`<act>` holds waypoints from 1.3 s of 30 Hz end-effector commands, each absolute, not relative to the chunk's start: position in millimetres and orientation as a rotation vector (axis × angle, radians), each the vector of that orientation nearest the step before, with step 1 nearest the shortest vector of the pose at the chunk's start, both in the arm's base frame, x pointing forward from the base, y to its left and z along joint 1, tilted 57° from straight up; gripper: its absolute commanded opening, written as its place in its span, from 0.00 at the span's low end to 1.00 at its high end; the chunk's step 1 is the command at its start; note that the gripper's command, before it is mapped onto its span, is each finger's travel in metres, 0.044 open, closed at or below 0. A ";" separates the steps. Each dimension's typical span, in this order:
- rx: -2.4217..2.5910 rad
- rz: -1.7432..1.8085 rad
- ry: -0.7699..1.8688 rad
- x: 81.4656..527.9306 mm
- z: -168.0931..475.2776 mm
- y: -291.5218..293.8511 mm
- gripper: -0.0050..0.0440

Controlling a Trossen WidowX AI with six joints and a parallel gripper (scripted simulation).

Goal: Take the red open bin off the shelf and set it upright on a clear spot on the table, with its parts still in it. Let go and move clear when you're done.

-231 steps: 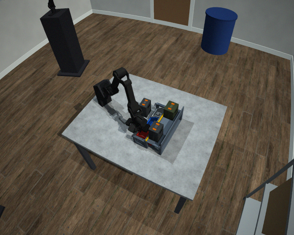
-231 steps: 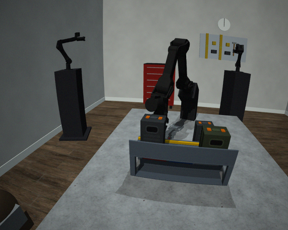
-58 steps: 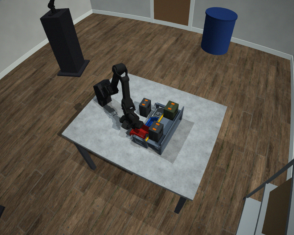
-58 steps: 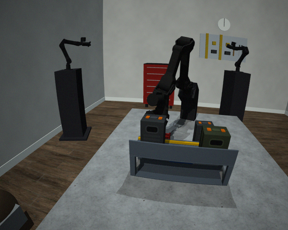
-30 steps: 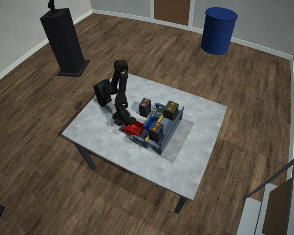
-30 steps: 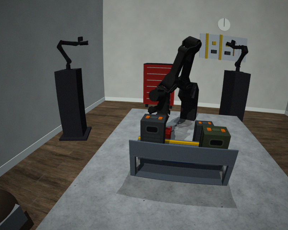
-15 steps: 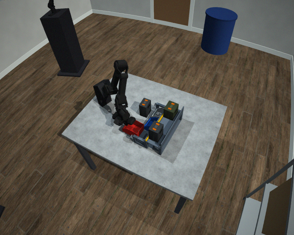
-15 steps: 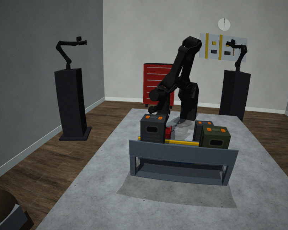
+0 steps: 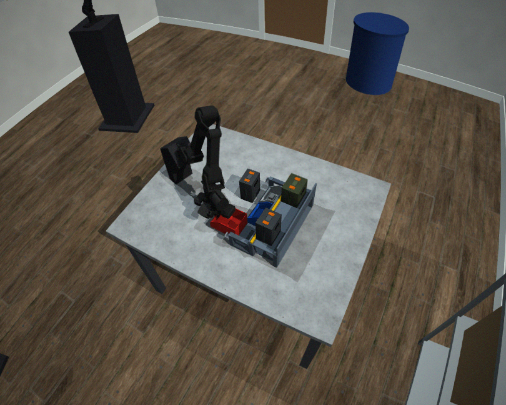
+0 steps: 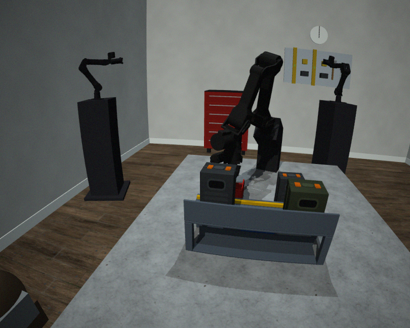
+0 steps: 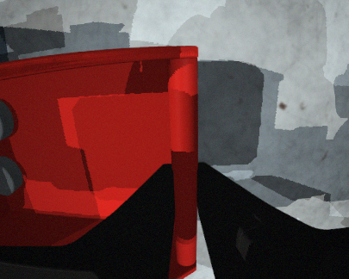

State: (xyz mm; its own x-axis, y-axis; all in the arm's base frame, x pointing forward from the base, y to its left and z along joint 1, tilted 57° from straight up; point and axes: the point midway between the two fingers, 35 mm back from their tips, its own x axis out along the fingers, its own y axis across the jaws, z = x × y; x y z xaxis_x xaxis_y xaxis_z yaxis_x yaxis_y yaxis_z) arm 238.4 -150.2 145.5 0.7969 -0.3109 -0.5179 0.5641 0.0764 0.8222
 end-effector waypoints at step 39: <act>1.335 -0.691 0.246 251.0 140.8 -155.7 0.10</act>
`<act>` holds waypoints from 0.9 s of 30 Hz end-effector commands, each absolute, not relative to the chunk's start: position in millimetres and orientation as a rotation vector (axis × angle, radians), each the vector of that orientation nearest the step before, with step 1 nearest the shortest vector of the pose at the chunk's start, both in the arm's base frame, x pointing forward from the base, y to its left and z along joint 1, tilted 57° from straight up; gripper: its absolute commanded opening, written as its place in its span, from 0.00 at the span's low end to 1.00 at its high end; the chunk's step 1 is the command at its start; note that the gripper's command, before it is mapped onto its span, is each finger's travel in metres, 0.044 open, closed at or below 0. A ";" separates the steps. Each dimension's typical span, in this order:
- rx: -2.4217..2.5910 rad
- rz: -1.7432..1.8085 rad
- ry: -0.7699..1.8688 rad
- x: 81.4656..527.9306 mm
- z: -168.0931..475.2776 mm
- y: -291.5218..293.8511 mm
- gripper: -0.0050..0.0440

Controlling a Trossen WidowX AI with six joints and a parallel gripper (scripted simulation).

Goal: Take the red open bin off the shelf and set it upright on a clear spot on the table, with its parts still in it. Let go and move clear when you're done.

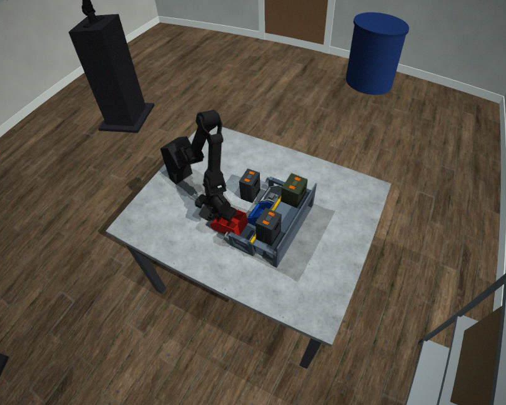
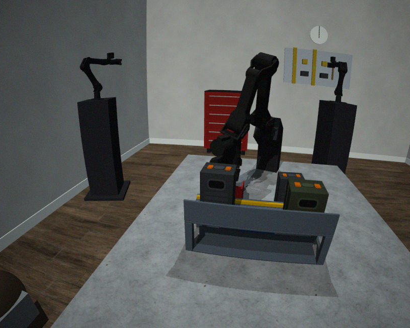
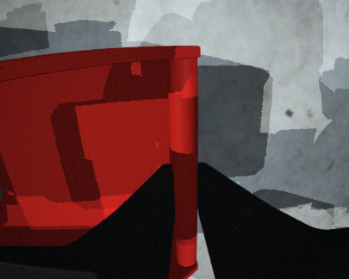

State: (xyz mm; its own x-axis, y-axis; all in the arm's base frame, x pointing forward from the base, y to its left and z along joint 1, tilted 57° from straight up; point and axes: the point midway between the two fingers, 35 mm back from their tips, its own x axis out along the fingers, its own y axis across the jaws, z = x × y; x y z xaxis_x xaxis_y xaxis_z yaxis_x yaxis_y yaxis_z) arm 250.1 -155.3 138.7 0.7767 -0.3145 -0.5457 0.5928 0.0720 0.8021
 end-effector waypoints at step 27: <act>1.335 -0.691 0.246 257.5 135.6 -158.4 0.10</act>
